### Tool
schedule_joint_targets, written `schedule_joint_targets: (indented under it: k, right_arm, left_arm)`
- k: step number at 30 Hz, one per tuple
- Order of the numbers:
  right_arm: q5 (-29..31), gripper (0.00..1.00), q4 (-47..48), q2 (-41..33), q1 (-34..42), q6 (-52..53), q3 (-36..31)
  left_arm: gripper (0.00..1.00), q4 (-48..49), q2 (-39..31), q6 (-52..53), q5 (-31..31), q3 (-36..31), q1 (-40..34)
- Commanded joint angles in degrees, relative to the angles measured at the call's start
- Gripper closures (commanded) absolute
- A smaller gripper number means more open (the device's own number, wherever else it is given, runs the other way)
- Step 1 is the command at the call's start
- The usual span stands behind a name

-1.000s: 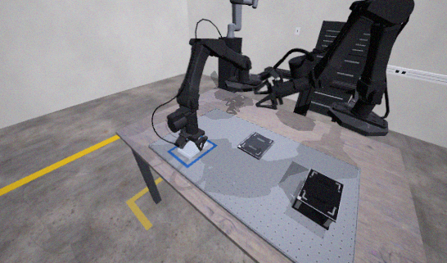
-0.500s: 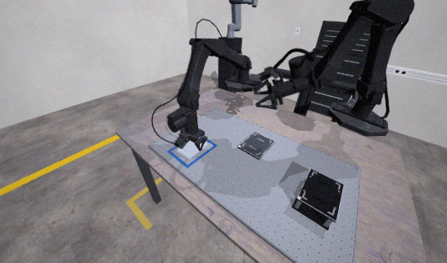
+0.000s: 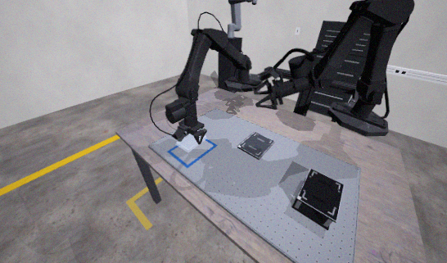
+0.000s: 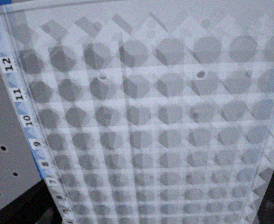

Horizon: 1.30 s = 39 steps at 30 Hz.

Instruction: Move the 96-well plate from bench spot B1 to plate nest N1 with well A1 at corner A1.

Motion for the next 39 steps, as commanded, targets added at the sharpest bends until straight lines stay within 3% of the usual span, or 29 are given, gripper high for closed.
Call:
schedule_joint_targets:
  k: [1,7,15,20,39]
  right_arm:
    - [-0.04,0.19,-4.0,-0.92,-0.73,-0.24,2.73]
    - [0.02,0.19,-4.18,-0.02,-0.92,-0.26,5.27]
    - [1.03,0.19,-3.94,-0.39,-0.55,-11.94,5.23]
    - [1.32,0.19,-3.76,-0.53,-0.06,-27.6,4.54]
    - [1.63,0.19,-2.28,-0.78,0.44,-69.28,3.31]
  left_arm:
    - [0.0,0.91,-1.67,0.49,0.48,0.31,-0.16]
    - [0.0,0.91,-1.67,0.49,0.48,0.31,-0.16]
    - [0.0,0.91,-1.67,0.49,0.48,0.31,-0.16]
    - [0.0,0.91,-1.67,0.49,0.48,0.31,-0.16]
    - [0.0,0.91,-1.67,0.49,0.48,0.31,-0.16]
